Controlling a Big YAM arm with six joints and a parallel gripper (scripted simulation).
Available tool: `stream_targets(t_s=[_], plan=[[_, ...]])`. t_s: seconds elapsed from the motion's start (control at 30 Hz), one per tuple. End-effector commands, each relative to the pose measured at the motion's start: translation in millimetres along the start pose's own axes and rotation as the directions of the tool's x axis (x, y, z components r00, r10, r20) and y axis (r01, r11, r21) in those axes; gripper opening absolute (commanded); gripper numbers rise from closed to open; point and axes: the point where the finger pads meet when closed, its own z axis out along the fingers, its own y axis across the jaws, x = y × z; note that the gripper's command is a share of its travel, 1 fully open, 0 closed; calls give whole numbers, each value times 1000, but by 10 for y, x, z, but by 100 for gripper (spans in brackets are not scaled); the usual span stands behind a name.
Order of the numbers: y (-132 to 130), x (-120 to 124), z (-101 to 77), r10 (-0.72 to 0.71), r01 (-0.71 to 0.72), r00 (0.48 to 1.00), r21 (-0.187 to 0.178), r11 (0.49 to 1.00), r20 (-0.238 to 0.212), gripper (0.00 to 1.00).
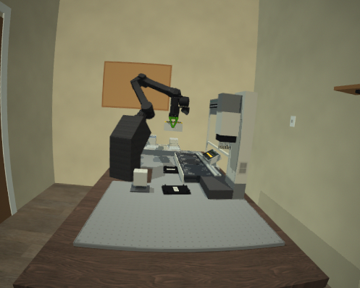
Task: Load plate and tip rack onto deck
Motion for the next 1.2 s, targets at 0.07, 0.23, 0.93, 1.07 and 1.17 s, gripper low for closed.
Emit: stream_targets(t_s=[0.07,0.23,0.93,1.07,1.17], plan=[[-130,-156,-99,-93,92,995,14,996,30,0],[-405,-238,-133,-107,106,993,28,994,41,0],[-907,-265,-118,-121,120,992,29,992,31,0],[-904,-266,-118,-122,121,992,29,992,31,0],[-905,-265,-118,-122,121,992,29,992,31,0]])
